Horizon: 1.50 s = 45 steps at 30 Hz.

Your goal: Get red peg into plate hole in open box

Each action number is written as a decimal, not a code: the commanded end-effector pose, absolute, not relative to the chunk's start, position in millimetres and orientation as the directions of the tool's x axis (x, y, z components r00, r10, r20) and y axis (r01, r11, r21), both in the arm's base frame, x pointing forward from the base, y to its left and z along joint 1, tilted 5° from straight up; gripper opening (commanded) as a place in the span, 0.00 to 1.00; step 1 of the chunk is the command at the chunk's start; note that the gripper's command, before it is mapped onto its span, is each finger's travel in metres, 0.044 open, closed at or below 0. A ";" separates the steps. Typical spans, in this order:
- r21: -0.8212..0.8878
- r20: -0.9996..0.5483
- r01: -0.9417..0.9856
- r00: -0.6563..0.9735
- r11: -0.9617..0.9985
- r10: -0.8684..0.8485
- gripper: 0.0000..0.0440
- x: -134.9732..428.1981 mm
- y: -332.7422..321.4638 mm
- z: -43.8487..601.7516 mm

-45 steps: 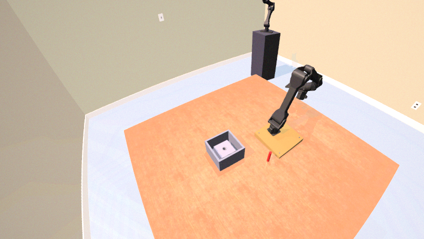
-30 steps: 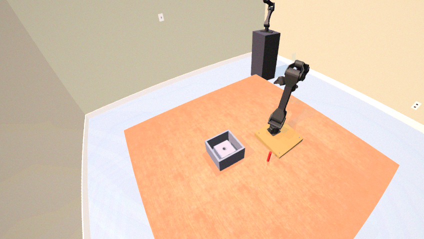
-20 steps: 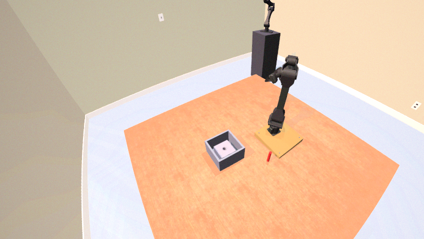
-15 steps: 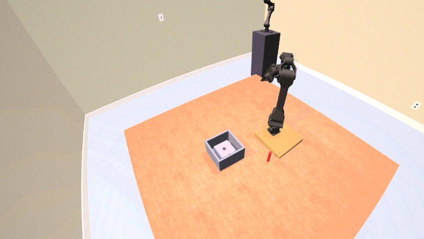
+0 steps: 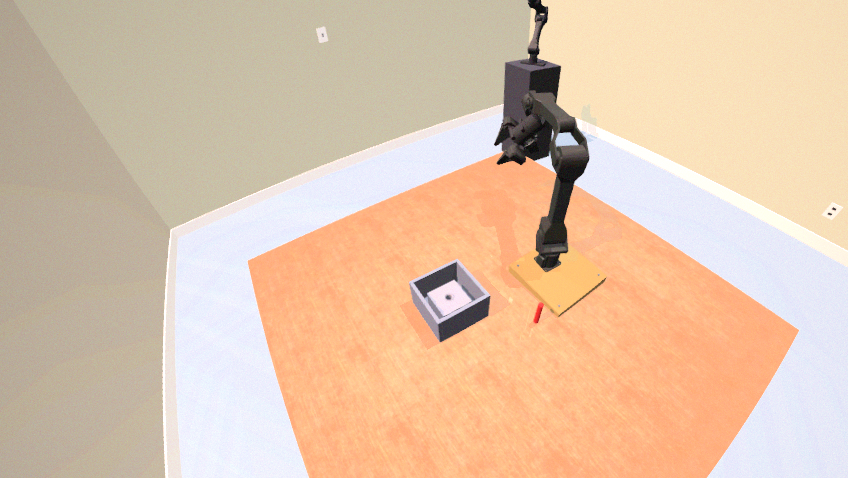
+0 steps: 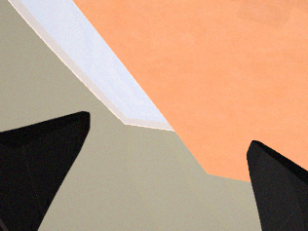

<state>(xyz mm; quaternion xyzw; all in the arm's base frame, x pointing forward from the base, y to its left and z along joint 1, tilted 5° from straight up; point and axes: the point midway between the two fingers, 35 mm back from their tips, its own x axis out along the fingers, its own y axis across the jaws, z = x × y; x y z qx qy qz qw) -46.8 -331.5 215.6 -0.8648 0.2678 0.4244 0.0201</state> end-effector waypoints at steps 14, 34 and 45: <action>0.387 -0.798 0.063 0.522 -0.920 -0.300 1.00 85.3 -284.4 262.1; 0.495 -0.836 0.637 0.534 -0.590 -0.125 0.99 181.0 -151.1 302.1; 0.474 -0.868 0.823 0.497 -0.312 -0.006 1.00 189.6 -72.4 303.3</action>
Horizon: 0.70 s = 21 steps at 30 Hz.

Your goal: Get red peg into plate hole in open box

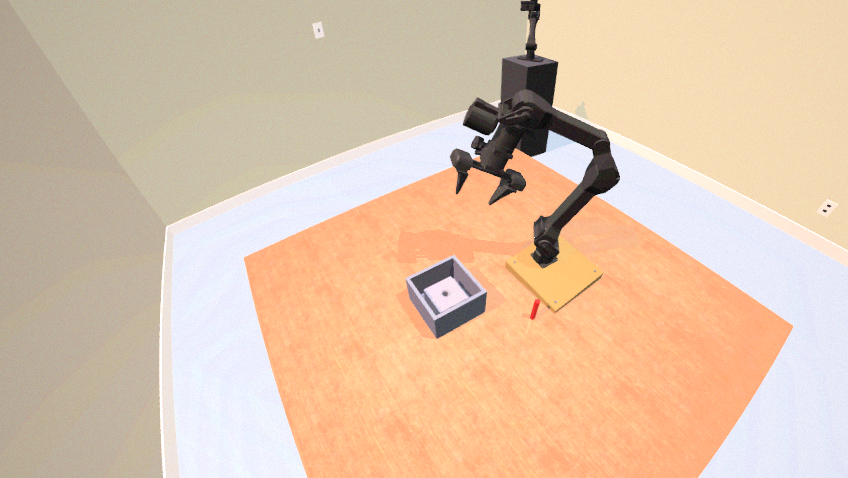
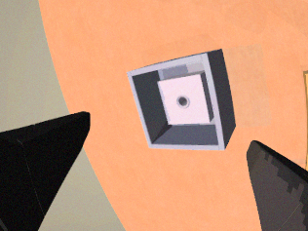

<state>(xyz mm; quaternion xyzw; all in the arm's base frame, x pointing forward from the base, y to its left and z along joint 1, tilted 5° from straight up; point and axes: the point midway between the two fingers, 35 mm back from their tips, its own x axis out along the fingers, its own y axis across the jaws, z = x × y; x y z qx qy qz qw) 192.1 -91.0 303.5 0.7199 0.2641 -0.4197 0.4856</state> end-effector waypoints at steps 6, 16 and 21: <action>0.435 -0.892 0.884 0.449 -0.170 0.053 1.00 187.9 -38.0 291.4; 0.321 -0.942 0.947 0.319 0.000 0.109 1.00 182.7 7.2 252.3; 0.254 -0.963 0.965 0.247 0.063 0.110 1.00 179.0 26.2 229.0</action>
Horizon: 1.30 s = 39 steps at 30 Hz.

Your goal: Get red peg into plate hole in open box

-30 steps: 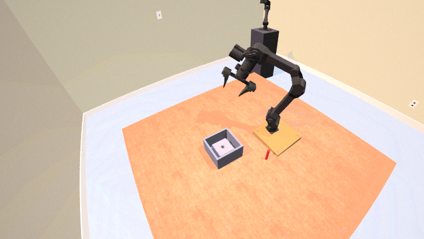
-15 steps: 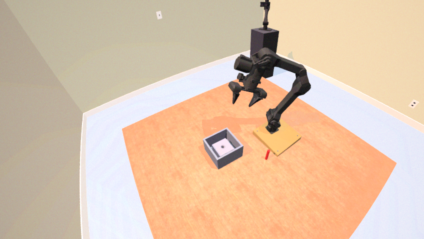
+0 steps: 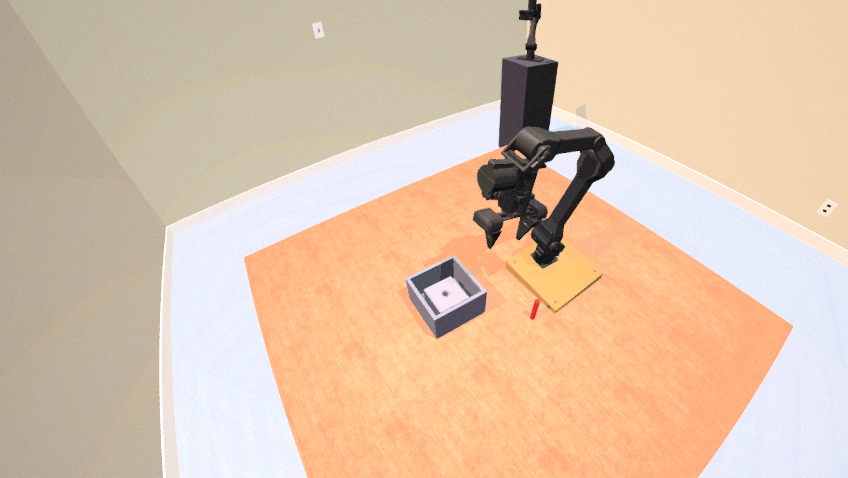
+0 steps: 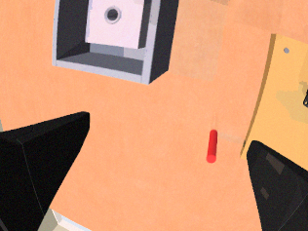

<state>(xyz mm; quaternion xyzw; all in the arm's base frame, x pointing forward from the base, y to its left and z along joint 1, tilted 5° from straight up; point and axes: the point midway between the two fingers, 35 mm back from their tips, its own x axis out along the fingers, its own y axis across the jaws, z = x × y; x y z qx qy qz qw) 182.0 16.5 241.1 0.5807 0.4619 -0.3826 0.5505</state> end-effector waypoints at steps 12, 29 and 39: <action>0.121 -0.992 0.972 0.109 0.201 0.069 1.00 168.4 68.0 170.1; 0.131 -0.991 0.893 0.114 0.430 0.067 1.00 160.8 120.3 91.0; 0.188 -0.982 0.866 0.156 0.464 0.106 0.98 162.1 135.8 50.5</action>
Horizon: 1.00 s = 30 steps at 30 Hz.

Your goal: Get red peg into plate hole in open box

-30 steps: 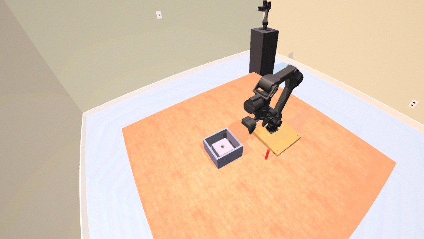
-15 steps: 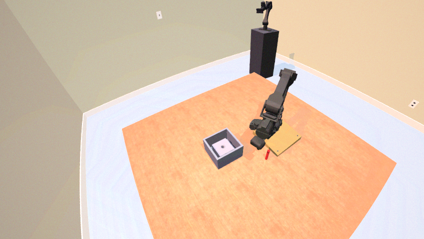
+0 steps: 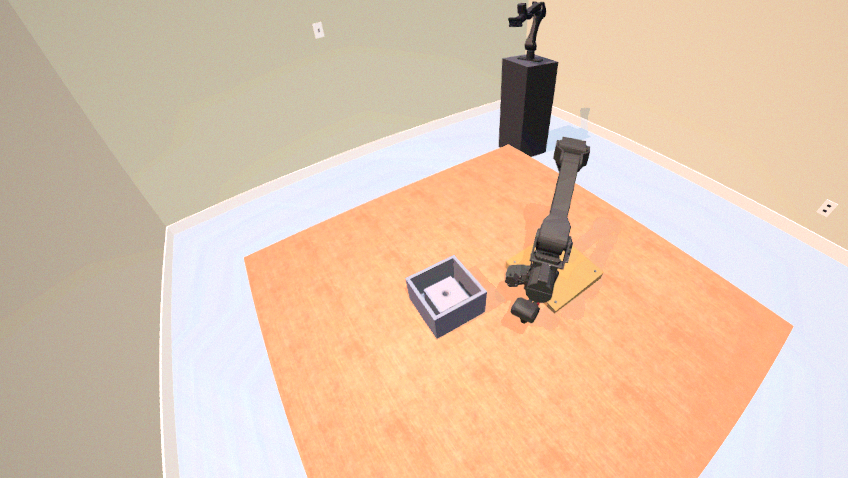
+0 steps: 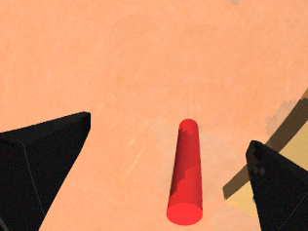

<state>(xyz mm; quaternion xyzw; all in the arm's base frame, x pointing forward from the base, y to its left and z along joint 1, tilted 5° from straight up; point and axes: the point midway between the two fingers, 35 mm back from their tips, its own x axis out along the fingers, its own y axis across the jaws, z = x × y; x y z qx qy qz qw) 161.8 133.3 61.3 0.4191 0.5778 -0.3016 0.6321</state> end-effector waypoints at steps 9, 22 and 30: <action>0.169 -0.983 0.876 0.118 0.452 0.139 0.51 157.8 138.1 39.9; 0.190 -0.978 0.852 0.119 0.489 0.172 0.00 166.6 136.7 52.5; 0.252 -0.968 0.804 0.205 0.539 0.148 0.00 184.1 128.2 84.9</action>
